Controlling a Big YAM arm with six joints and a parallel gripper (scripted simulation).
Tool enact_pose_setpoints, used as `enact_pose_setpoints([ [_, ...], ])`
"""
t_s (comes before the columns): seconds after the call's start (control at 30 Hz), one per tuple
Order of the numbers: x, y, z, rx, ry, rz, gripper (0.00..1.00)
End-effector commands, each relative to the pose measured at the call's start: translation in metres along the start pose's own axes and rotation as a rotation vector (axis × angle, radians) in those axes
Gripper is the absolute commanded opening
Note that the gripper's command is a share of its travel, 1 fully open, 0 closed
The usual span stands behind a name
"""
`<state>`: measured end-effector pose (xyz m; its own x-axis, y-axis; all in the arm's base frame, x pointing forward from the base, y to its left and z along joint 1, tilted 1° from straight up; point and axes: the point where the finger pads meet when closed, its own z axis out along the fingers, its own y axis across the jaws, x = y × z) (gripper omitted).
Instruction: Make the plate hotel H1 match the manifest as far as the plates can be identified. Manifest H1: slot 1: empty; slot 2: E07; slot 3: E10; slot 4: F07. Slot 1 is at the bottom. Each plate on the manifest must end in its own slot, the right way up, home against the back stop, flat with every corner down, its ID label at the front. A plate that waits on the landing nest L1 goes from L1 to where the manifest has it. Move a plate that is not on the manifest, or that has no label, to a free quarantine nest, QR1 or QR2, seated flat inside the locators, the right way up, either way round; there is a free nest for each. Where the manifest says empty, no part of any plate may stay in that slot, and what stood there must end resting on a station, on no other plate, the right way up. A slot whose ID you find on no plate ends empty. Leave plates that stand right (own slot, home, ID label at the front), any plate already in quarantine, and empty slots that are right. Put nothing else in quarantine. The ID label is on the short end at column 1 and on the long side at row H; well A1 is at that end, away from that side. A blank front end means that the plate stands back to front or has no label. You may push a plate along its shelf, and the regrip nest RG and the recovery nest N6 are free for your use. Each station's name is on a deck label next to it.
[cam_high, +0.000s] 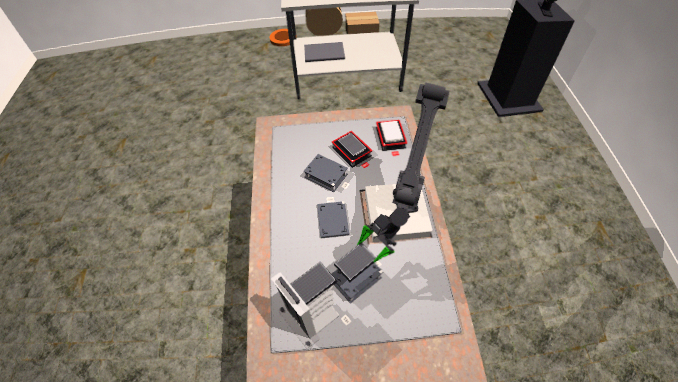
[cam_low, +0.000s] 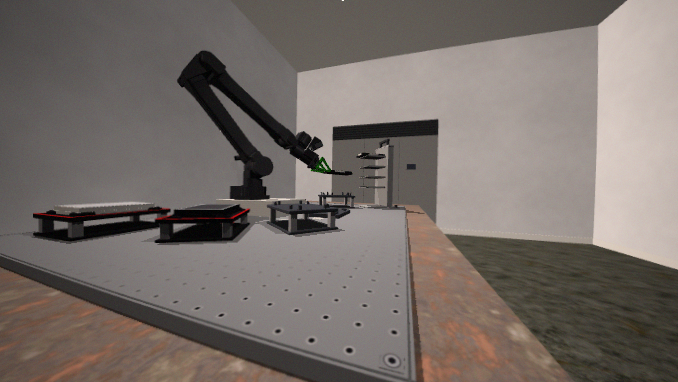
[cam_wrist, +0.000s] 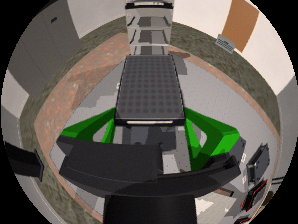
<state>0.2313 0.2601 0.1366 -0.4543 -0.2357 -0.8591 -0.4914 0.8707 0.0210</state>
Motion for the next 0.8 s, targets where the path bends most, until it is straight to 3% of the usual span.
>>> enact_pose_setpoints([
  [0.0,-0.053,0.011,0.003,-0.015,-0.087,0.036,0.86],
  [0.77,-0.062,0.010,0.021,-0.014,-0.088,0.033,0.86],
])
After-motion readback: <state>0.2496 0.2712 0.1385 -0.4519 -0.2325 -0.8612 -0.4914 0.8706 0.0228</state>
